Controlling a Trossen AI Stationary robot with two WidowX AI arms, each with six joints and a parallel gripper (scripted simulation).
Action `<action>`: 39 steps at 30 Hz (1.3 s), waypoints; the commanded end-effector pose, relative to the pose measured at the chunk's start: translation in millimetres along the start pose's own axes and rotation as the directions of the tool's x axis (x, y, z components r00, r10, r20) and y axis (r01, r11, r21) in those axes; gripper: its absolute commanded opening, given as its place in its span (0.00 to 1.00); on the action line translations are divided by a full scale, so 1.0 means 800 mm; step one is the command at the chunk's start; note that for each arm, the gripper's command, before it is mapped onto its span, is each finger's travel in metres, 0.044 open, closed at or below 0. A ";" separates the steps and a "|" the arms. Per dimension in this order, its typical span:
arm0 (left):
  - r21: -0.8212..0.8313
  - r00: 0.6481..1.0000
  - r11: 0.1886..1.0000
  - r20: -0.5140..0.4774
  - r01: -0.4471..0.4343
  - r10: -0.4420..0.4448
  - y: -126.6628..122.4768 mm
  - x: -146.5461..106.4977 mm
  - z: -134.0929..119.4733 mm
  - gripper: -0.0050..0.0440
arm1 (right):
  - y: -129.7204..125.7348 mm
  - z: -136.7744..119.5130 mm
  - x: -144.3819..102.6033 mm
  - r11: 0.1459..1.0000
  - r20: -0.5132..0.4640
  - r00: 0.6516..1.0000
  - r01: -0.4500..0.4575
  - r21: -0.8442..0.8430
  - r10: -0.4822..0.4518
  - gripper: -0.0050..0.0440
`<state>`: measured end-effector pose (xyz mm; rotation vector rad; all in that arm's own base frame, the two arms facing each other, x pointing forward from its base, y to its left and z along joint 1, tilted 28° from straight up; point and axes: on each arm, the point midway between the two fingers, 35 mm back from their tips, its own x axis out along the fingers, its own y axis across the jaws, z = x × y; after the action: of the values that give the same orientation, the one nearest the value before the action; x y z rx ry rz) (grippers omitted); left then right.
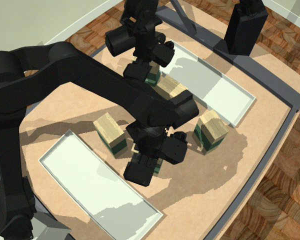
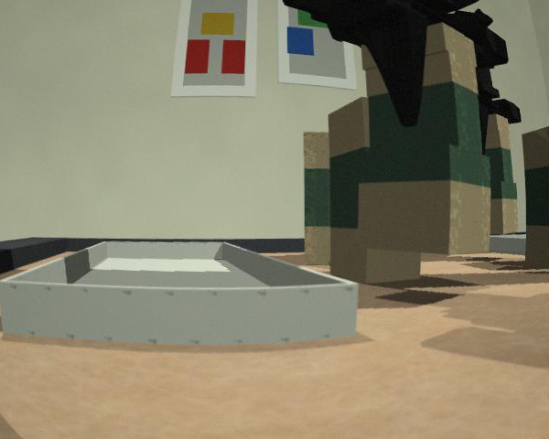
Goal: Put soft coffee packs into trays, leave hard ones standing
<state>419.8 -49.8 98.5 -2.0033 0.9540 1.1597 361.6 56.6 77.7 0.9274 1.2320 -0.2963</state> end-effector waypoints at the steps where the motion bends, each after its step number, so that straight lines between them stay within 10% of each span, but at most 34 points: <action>1: 0.013 0.998 0.999 -0.034 0.045 -0.045 -0.009 -0.036 -0.012 0.34 | 0.013 0.006 -0.032 0.999 0.032 0.999 -0.042 -0.013 0.042 0.35; 39: 0.013 0.998 0.999 -0.034 0.045 -0.045 -0.009 -0.044 -0.012 0.34 | 0.012 0.006 -0.038 0.999 0.032 0.999 -0.042 -0.013 0.042 0.35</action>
<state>415.5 -44.3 120.5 -2.0133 0.9426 1.1390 358.2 51.7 96.9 0.9310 1.2143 -0.2883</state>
